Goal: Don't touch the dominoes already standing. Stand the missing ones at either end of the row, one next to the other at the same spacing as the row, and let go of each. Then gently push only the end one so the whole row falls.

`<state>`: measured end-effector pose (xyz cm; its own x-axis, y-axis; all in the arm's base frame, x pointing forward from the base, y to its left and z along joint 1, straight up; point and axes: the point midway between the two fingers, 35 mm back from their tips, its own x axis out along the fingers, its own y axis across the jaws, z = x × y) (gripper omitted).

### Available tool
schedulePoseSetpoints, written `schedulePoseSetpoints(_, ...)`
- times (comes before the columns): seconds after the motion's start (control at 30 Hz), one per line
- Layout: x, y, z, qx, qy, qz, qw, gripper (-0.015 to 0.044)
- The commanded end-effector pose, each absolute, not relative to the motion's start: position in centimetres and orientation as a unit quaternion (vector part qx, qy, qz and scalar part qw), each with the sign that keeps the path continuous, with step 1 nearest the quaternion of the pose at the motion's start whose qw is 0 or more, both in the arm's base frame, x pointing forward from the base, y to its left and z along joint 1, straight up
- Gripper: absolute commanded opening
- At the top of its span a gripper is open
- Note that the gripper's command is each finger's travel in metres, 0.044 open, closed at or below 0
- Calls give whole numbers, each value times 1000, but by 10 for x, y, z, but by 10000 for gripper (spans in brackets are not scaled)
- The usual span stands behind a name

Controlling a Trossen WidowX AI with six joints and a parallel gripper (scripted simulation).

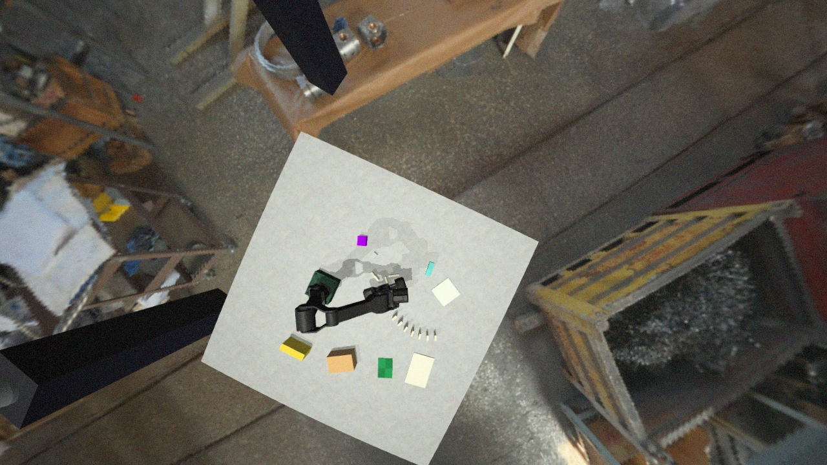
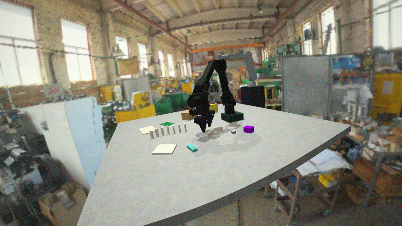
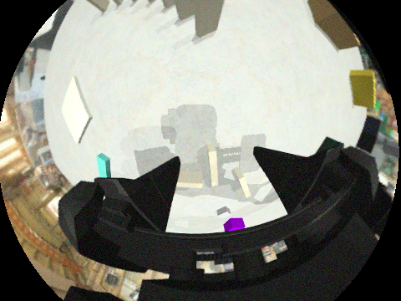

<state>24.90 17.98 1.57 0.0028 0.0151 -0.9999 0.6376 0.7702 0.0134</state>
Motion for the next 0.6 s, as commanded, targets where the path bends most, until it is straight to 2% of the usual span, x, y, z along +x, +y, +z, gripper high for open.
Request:
schedulePoseSetpoints(0.0, 252, 183, 14, 251, 661, -232, 668, 440)
schedulePoseSetpoints(0.53, 252, 183, -1, 251, 661, -232, 668, 440)
schedulePoseSetpoints(0.57, 252, 183, -1, 251, 661, -232, 668, 414)
